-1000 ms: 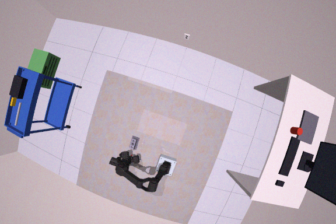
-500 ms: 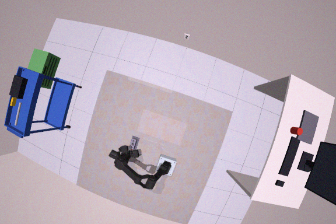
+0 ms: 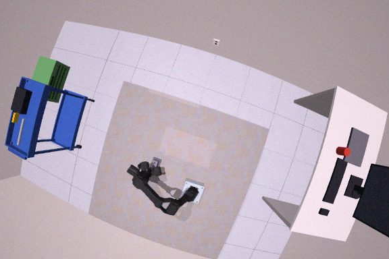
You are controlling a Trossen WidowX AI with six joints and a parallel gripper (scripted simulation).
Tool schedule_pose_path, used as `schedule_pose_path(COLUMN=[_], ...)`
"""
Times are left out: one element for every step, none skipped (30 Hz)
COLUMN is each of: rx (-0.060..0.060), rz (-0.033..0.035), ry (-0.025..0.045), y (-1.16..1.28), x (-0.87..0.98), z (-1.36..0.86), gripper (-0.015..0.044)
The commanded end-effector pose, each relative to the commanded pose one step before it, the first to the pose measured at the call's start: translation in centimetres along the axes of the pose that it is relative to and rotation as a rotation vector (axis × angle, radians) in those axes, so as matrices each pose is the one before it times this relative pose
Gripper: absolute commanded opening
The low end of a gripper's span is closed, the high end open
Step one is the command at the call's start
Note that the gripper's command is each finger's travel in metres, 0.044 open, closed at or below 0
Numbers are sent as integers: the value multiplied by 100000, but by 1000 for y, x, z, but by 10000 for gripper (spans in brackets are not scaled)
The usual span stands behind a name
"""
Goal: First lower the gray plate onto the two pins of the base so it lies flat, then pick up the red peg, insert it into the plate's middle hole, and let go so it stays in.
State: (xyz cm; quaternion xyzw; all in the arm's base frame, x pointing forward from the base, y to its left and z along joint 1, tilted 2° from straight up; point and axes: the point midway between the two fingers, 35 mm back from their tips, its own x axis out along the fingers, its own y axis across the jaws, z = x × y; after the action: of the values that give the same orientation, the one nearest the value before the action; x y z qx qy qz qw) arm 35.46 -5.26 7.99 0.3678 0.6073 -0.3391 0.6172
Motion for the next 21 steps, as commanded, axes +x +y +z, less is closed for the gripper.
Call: schedule_pose_path(rx=[-645, 0, 0, 0, 0, 0, 0, 0, 0, 0, 0, 0, 0, 0, 0, 0, 0, 0, 0, 0, 0], rz=[-747, 0, 0, 0, 0, 0, 0, 0, 0, 0, -4, -9, -4, 0, 0, 0, 0, 0, 0, 0, 0], ry=[214, 0, 0, 0, 0, 0, 0, 0, 0, 0, -6, -15, -6, 0, 0, 0, 0, 0, 0, 0, 0], y=[-260, 0, 0, 0, 0, 0, 0, 0, 0, 0, -37, -93, -38, 0, 0, 0, 0, 0, 0, 0, 0], x=[166, 0, 0, 0, 0, 0, 0, 0, 0, 0, -3, -7, -3, 0, 0, 0, 0, 0, 0, 0, 0], z=[528, 0, 0, 0, 0, 0, 0, 0, 0, 0, 64, 159, 64, 0, 0, 0, 0, 0, 0, 0, 0], gripper=[0, 0, 0, 0, 0, 0, 0, 0, 0, 0, 0, 0, 0, 0, 0, 0, 0, 0, 0, 0, 0])
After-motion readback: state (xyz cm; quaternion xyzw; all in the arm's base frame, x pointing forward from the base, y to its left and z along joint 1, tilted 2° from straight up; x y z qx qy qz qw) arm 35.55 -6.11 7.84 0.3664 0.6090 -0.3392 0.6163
